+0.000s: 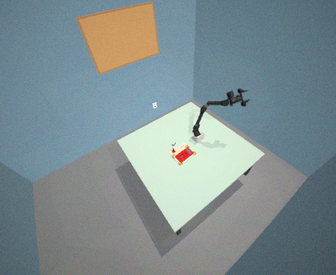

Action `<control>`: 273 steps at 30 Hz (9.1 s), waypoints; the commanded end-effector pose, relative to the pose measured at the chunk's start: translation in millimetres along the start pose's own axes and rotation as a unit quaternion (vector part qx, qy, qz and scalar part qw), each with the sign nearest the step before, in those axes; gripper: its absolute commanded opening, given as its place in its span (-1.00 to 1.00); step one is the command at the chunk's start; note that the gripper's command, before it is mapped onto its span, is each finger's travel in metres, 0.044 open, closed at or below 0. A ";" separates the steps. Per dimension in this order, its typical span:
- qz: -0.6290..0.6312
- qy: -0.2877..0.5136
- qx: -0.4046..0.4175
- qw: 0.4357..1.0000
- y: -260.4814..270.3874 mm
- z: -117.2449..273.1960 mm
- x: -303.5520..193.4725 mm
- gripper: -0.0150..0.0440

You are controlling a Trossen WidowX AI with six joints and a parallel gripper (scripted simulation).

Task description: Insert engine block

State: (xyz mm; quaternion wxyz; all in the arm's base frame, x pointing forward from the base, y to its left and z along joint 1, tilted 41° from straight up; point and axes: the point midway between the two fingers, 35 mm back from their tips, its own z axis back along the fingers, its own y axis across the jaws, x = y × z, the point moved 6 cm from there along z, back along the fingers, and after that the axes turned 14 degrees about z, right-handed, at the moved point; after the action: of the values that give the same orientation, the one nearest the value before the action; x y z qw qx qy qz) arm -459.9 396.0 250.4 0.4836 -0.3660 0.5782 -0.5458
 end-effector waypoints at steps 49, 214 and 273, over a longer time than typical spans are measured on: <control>-0.536 0.531 0.069 0.652 109.9 340.9 -225.8 1.00; -0.088 0.646 -0.467 -0.597 155.5 833.3 217.7 -0.16; -0.103 0.631 -0.467 -0.611 81.6 813.5 138.1 -0.49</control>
State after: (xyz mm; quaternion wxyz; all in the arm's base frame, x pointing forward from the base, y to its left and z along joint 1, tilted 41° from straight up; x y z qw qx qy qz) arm 291.1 51.5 198.3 0.8842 -0.2873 -0.1797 -0.3215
